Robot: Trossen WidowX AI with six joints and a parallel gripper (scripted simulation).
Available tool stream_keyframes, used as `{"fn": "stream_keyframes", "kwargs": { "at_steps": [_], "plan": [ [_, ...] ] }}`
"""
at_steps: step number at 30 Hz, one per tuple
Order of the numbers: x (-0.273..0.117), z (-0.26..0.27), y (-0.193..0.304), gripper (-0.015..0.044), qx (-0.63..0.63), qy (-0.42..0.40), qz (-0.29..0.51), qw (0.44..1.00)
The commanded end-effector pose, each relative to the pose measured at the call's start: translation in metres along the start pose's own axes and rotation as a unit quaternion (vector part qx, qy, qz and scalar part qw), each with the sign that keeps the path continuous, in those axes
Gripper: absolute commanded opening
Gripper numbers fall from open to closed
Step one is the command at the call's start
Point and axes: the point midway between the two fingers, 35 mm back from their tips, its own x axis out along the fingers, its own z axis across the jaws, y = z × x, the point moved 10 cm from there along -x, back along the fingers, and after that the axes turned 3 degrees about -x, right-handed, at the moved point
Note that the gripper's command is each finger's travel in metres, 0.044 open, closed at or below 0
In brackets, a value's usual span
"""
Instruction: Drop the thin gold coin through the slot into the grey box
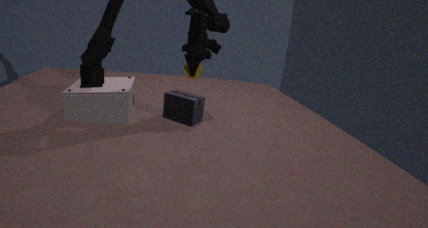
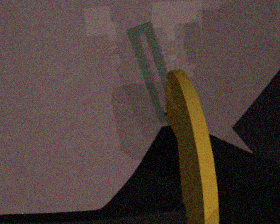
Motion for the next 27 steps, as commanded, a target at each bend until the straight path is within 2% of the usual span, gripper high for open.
{"fn": "stream_keyframes", "kwargs": {
  "at_steps": [1,18,27],
  "plan": [
    [0.0000,0.0006,0.0021,0.0000,0.069,0.001,0.002,0.998],
    [-0.0004,0.0038,0.0077,0.0000,0.347,0.001,0.002,0.938],
    [-0.0005,0.0000,0.0083,0.0000,0.358,0.002,0.002,0.934]
  ]
}}
